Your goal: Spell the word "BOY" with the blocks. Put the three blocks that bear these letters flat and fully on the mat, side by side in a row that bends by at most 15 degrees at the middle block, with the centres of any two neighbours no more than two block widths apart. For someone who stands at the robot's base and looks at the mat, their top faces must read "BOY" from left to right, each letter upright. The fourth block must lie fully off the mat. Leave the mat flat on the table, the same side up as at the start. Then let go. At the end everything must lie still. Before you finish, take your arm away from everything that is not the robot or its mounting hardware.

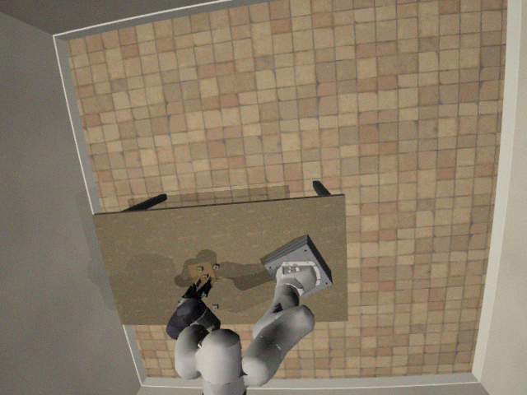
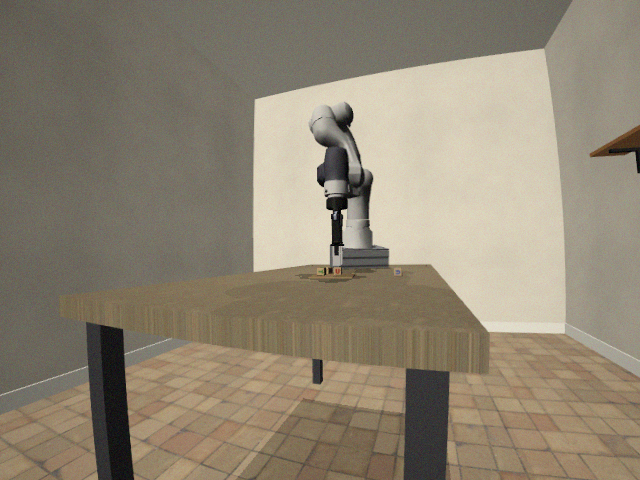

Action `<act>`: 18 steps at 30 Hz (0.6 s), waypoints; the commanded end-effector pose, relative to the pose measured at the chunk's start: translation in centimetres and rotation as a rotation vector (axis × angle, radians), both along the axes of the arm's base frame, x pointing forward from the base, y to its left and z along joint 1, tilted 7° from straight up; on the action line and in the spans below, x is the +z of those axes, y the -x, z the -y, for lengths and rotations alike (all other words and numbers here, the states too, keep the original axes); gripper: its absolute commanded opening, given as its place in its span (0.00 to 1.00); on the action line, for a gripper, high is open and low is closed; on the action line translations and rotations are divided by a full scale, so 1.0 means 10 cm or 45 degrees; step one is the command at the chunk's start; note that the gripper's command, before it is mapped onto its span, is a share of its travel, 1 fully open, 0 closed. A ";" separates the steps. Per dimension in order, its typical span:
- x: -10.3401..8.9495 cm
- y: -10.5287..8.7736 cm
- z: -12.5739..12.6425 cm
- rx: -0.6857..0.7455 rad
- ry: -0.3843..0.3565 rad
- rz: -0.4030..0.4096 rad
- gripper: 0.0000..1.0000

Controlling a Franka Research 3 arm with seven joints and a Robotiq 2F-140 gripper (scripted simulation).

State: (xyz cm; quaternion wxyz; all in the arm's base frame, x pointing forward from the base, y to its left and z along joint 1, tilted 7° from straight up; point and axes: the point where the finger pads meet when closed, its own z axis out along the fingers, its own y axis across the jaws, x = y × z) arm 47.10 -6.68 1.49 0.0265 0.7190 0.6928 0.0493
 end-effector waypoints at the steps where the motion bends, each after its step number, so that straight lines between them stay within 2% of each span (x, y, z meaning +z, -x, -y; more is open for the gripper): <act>1: -0.03 -0.02 -0.01 -0.004 -0.001 0.005 0.37; 18: -0.28 -0.04 -0.02 -0.004 -0.001 0.005 0.37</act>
